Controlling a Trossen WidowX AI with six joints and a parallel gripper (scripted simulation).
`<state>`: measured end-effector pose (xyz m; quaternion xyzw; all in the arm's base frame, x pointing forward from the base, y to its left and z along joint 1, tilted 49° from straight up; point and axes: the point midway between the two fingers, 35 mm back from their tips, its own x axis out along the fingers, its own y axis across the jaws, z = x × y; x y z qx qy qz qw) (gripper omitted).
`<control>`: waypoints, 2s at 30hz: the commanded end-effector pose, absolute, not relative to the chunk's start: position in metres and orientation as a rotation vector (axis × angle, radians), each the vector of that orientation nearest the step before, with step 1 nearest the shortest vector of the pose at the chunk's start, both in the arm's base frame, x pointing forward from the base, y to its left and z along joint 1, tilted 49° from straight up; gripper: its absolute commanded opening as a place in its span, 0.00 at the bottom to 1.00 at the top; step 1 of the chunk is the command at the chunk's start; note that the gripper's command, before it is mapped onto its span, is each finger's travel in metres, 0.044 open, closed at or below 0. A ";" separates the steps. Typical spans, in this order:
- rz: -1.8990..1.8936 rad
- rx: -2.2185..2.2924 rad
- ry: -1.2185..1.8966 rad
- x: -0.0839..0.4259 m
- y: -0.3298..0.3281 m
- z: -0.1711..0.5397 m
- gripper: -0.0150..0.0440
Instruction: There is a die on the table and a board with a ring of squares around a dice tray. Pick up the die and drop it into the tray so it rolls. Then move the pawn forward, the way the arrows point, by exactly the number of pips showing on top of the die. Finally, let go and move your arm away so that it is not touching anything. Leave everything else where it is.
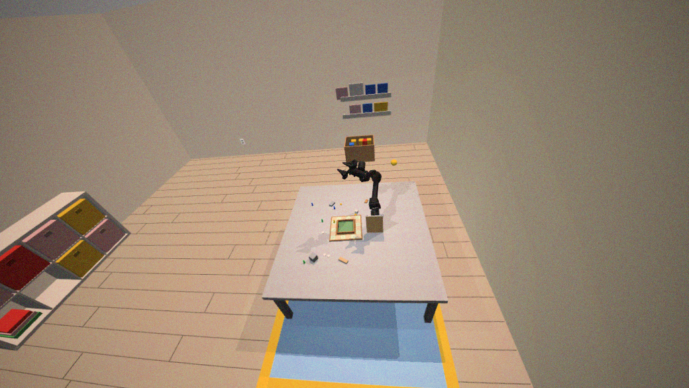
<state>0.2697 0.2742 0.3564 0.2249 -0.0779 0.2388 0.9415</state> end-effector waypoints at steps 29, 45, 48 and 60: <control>-0.733 -0.302 0.791 0.286 -0.119 0.154 0.72; -1.002 -0.330 1.365 0.152 -0.195 0.113 0.72; -1.001 -0.330 1.366 0.151 -0.200 0.108 0.72; -1.002 -0.329 1.365 0.150 -0.215 0.095 0.72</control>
